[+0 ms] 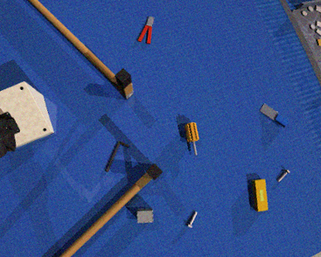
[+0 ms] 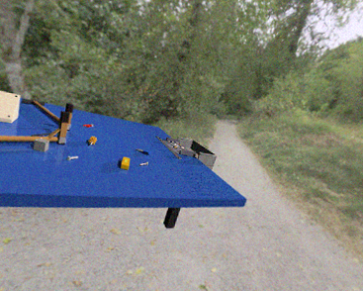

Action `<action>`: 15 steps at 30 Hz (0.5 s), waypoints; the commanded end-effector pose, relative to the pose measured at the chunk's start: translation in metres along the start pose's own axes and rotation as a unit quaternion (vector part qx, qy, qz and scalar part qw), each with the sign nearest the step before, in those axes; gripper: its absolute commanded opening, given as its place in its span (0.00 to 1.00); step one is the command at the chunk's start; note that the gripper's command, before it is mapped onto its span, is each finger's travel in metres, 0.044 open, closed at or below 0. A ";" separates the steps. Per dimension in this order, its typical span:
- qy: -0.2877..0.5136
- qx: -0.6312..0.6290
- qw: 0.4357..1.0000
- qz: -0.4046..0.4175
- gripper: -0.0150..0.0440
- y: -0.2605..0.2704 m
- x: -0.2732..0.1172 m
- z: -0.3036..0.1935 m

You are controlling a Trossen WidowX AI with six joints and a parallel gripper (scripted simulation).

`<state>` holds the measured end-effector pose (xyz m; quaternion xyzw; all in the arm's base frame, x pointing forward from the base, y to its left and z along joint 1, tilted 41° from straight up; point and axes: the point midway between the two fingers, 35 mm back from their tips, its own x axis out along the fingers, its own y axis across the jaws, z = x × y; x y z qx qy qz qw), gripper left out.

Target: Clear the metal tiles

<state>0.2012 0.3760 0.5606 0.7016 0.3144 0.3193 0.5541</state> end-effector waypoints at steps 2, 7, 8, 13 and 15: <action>0.006 -0.036 0.999 -0.032 1.00 -0.022 0.008 -0.006; 0.011 -0.072 0.996 -0.059 1.00 -0.041 0.013 -0.010; 0.012 -0.079 0.995 -0.065 1.00 -0.045 0.014 -0.011; 0.020 -0.115 0.989 -0.091 1.00 -0.063 0.019 -0.016; 0.023 -0.129 0.986 -0.102 1.00 -0.071 0.020 -0.017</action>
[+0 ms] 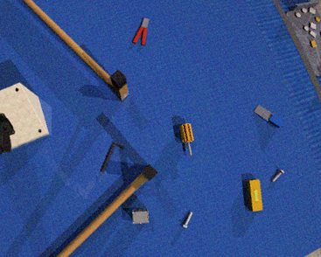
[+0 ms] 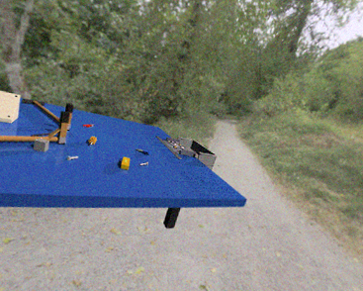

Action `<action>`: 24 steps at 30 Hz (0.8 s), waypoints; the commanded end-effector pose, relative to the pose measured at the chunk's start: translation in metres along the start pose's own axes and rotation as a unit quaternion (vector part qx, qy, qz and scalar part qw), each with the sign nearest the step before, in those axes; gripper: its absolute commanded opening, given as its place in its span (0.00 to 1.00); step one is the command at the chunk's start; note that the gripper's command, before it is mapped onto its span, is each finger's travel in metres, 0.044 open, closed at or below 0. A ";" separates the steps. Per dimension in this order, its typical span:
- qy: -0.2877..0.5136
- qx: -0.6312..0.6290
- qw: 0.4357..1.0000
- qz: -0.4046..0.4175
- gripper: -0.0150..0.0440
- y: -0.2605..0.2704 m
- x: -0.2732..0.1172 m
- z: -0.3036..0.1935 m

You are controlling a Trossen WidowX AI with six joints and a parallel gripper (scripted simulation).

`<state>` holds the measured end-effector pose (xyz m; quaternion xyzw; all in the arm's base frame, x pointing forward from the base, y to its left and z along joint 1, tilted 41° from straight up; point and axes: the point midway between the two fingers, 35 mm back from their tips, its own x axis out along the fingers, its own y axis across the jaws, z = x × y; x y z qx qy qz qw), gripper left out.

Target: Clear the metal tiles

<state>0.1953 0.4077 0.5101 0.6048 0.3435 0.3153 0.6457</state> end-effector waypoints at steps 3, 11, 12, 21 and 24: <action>0.013 -0.045 0.998 -0.035 1.00 -0.023 0.010 -0.011; 0.030 -0.103 0.991 -0.076 1.00 -0.050 0.018 -0.024; 0.033 -0.111 0.990 -0.081 1.00 -0.053 0.019 -0.026; 0.057 -0.177 0.975 -0.124 1.00 -0.083 0.026 -0.040; 0.066 -0.198 0.968 -0.138 1.00 -0.093 0.028 -0.045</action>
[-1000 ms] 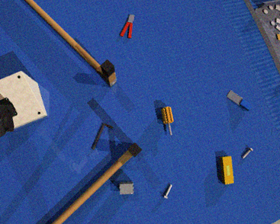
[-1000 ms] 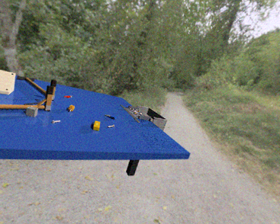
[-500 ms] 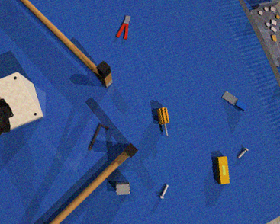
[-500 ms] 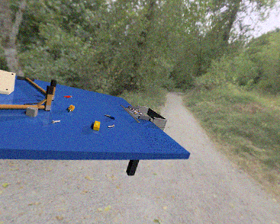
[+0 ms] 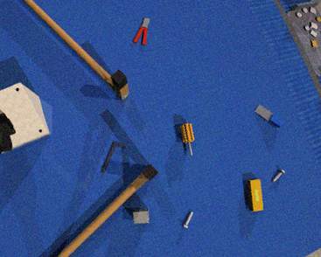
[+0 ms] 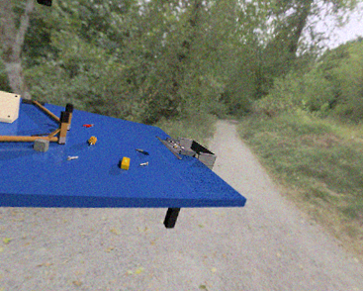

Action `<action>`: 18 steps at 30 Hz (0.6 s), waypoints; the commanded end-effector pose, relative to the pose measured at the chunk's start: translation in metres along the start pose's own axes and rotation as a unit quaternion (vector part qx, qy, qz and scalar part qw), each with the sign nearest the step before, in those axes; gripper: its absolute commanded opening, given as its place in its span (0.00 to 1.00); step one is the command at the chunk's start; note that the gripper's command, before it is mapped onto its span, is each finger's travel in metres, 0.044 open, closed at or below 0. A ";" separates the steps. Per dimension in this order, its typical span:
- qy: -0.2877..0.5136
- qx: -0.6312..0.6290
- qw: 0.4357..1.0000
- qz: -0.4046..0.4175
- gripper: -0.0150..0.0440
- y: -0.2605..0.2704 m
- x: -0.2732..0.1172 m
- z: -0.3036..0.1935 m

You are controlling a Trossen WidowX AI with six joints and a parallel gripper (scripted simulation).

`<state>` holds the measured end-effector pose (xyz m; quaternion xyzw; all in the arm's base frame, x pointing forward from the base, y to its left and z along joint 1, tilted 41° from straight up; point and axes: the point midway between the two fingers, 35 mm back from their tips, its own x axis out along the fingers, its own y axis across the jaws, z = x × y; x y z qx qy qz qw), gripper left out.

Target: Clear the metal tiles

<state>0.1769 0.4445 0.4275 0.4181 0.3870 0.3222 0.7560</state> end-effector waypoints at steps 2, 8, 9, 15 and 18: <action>0.019 -0.039 0.999 -0.025 1.00 -0.014 0.009 -0.015; 0.038 -0.085 0.994 -0.051 1.00 -0.029 0.017 -0.029; 0.042 -0.092 0.993 -0.056 1.00 -0.031 0.018 -0.032; 0.063 -0.138 0.985 -0.080 1.00 -0.046 0.024 -0.046; 0.074 -0.161 0.980 -0.092 1.00 -0.054 0.027 -0.054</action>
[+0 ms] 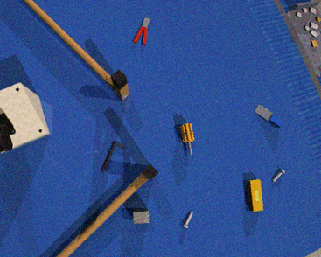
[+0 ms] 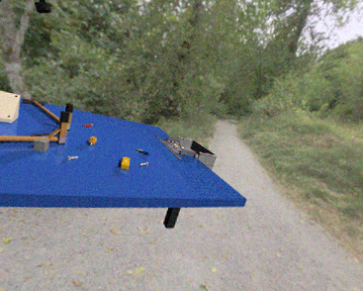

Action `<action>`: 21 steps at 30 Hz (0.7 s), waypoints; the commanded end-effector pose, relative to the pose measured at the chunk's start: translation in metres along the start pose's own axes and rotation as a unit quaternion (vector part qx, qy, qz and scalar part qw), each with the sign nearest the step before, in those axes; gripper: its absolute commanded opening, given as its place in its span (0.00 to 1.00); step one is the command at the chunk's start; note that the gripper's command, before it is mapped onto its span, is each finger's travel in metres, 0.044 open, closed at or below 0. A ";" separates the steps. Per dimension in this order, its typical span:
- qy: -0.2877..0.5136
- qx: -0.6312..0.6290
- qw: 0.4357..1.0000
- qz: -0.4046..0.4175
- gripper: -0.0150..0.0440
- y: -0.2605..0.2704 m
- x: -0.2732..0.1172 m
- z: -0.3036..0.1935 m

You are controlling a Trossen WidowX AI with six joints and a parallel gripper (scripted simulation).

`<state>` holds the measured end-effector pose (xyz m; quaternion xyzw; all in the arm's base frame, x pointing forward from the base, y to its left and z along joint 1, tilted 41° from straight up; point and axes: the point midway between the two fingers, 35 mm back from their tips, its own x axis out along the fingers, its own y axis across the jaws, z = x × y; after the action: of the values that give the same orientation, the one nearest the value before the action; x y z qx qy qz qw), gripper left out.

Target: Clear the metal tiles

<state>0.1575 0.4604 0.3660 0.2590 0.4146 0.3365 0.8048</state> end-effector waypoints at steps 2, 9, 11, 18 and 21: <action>0.023 -0.040 0.999 -0.021 1.00 -0.009 0.009 -0.017; 0.051 -0.095 0.993 -0.046 1.00 -0.021 0.019 -0.036; 0.059 -0.110 0.991 -0.053 1.00 -0.025 0.021 -0.042; 0.089 -0.165 0.979 -0.075 1.00 -0.037 0.028 -0.061; 0.103 -0.188 0.973 -0.084 1.00 -0.042 0.031 -0.069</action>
<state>0.1312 0.4664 0.2976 0.0628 0.4387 0.3605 0.8207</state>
